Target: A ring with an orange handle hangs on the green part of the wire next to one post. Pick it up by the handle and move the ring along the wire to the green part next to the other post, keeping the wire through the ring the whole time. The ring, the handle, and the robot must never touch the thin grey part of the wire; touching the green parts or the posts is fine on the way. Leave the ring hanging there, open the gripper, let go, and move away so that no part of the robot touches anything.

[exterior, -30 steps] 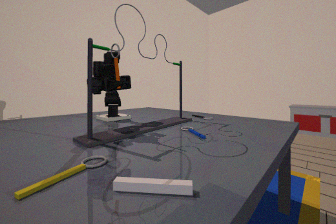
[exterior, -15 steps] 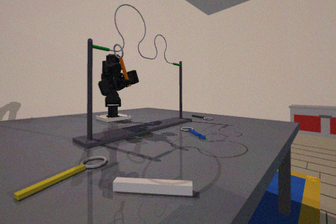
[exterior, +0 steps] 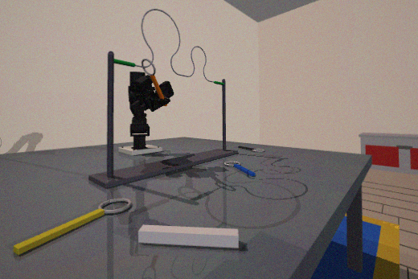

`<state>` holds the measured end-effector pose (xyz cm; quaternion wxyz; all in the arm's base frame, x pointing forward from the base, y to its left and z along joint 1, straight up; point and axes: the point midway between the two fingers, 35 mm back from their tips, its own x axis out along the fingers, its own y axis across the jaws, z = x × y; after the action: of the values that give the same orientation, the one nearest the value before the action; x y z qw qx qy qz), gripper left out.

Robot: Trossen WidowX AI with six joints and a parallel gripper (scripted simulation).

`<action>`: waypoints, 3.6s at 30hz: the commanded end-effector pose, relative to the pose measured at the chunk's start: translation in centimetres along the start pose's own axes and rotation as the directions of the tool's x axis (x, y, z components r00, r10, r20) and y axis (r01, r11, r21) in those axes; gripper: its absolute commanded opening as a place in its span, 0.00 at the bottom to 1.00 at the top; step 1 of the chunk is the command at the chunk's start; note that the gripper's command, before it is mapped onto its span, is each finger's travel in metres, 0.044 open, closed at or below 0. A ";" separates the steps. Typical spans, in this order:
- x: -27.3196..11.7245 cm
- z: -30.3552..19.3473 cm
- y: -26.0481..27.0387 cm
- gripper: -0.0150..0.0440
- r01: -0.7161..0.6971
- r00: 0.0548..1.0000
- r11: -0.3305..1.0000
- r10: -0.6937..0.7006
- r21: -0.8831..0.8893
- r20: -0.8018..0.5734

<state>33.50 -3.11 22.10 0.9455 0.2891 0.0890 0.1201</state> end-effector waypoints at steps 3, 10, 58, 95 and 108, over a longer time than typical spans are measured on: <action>-1.2 0.5 2.1 0.00 -0.020 0.997 0.994 0.028 0.107 -0.072; -2.6 1.1 4.4 0.00 -0.037 0.982 0.967 0.082 0.252 -0.171; -6.6 12.2 14.4 0.00 -0.096 0.875 0.280 0.481 0.955 -0.053; -7.5 18.7 14.6 0.00 -0.073 0.858 0.035 0.512 0.997 0.044; -7.5 18.4 14.6 0.00 -0.065 0.867 0.181 0.497 0.981 -0.034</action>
<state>28.22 -3.20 46.15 0.4770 0.8002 0.2499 0.2639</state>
